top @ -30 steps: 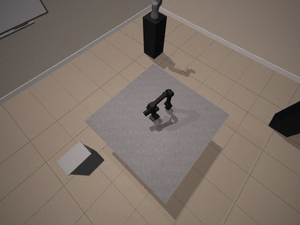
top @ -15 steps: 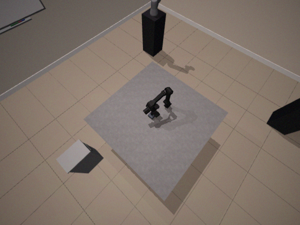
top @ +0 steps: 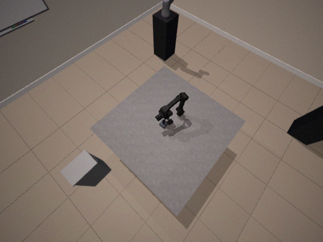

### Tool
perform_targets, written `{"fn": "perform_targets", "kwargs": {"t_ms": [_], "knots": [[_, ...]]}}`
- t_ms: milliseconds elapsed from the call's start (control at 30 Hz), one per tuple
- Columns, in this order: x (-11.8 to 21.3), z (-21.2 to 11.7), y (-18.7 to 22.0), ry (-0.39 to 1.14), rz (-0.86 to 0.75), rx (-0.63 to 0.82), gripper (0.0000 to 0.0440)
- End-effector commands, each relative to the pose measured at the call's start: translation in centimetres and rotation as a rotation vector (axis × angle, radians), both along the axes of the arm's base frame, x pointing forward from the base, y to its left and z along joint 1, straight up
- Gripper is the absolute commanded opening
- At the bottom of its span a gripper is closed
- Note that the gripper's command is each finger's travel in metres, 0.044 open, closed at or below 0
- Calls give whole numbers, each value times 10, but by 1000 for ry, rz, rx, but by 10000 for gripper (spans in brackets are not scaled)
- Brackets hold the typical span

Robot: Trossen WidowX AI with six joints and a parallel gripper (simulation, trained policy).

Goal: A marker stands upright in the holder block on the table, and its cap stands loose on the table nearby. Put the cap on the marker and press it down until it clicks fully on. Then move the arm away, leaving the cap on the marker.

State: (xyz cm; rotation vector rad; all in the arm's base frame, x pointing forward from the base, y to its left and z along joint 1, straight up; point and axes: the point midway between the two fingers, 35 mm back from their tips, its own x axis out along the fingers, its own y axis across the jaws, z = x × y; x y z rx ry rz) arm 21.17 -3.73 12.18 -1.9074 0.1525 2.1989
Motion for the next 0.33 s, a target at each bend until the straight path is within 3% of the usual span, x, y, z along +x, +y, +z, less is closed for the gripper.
{"fn": "perform_targets", "kwargs": {"t_ms": [0,300], "knots": [[3,10,0,-44,1,-2,440],[3,34,-3,-110,-17,-12,440]]}}
